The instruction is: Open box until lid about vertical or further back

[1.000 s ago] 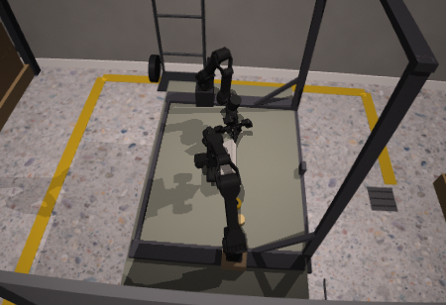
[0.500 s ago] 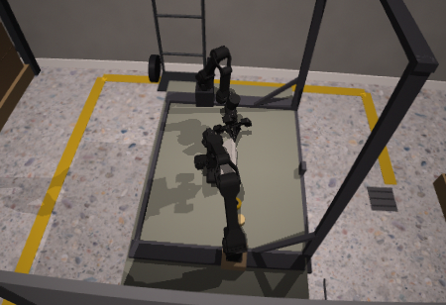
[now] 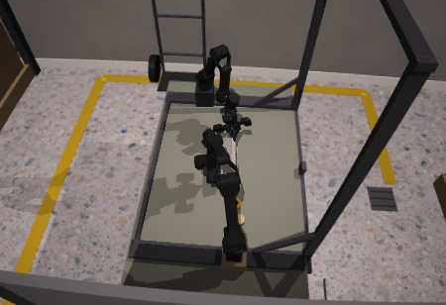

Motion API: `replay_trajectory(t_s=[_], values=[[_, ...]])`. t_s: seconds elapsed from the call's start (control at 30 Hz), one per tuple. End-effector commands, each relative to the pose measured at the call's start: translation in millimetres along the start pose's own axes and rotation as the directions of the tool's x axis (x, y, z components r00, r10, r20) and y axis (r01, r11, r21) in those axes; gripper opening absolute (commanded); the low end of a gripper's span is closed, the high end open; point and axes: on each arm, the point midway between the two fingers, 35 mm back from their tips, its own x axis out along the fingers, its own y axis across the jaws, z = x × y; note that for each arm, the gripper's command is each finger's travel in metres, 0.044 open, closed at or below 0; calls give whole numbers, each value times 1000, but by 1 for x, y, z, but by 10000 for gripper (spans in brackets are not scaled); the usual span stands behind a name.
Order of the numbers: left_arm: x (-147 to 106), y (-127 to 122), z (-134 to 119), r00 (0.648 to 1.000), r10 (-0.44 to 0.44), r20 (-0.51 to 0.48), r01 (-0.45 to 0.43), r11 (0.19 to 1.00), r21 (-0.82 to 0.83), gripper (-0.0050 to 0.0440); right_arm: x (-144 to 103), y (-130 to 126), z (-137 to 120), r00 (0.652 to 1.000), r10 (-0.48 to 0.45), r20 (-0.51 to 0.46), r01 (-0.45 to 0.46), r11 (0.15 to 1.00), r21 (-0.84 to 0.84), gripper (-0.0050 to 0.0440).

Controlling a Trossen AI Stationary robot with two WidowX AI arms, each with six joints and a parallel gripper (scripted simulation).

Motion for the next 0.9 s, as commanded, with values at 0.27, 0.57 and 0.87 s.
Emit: replay_trajectory(t_s=[0.27,0.57,0.87], values=[[-5,-2,-1,1000,-15,0,15,1000,2,-50,-5,8,15,1000,18,25,-18,1000,14,6],[-5,-2,-1,1000,-15,0,15,1000,2,-50,-5,8,12,1000,13,20,-13,1000,12,6],[-5,-2,-1,1000,-15,0,15,1000,2,-50,-5,9,12,1000,25,18,-25,999,36,6]])
